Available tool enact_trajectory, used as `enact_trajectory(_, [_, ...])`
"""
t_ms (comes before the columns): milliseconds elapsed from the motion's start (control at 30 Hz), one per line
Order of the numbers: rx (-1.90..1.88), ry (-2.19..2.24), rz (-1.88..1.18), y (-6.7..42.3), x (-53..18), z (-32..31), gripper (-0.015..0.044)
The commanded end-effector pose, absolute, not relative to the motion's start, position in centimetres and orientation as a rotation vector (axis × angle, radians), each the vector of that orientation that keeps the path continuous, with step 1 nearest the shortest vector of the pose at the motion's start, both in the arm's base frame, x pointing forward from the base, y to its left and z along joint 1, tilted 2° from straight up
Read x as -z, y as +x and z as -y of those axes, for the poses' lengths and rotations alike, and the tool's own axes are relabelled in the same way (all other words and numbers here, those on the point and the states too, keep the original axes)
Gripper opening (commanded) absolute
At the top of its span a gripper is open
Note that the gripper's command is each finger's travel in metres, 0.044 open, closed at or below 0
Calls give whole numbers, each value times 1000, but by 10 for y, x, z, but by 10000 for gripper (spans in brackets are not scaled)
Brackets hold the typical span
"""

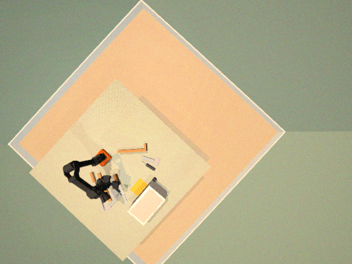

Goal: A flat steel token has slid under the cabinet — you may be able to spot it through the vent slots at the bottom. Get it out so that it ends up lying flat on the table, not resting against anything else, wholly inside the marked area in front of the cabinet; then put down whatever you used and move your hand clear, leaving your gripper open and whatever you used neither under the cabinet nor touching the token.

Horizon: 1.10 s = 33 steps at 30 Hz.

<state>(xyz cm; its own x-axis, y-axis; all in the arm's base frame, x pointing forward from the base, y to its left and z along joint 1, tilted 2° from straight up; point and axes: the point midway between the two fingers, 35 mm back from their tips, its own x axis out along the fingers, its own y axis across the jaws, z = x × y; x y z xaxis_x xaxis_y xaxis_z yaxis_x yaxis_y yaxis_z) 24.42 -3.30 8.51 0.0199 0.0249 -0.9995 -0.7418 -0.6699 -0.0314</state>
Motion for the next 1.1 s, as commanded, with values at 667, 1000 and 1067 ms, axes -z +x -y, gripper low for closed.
enact_trajectory(667, [-1833, -1853, -585, 244, -85, 33, 270])
enact_trajectory(1000, [-1881, -1904, -520, 244, -85, 33, 270])
enact_trajectory(1067, [-1891, -1914, -506, 244, -85, 33, 270])
